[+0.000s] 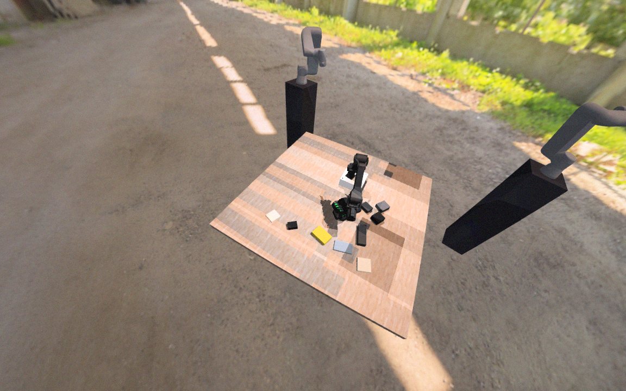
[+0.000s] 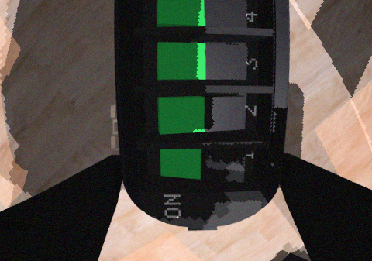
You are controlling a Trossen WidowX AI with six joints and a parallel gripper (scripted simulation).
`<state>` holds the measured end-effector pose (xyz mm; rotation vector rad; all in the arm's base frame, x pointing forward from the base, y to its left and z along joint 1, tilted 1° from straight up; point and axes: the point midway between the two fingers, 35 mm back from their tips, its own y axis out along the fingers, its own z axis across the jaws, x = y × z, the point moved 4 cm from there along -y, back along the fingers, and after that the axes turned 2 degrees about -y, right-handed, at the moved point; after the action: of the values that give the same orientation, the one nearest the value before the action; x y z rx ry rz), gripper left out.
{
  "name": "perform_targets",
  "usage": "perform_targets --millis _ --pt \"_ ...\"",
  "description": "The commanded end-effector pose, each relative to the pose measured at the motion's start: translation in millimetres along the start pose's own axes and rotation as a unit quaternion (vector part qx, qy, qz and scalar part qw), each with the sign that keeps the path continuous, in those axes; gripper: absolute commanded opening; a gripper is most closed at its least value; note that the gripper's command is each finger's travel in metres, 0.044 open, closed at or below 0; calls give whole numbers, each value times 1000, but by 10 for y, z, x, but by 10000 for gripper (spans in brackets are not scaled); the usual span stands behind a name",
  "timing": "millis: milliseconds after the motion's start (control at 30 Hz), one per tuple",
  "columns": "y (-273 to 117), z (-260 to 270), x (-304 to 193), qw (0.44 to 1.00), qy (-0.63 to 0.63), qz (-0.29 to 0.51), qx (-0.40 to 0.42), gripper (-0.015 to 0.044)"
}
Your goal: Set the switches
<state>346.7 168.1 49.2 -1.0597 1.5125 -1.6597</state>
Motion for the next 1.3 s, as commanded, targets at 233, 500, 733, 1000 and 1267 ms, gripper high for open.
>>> perform_targets --millis 233,500,733,1000,1267 --pt "7 0 -5 1000 -1 1 0 327" --pt "-42 -1 23 1000 -1 1 0 336" --pt "-70 -1 46 1000 -1 2 0 336" --pt "-106 -2 75 1000 -1 6 0 336" --pt "-162 -3 117 1000 -1 11 0 336"
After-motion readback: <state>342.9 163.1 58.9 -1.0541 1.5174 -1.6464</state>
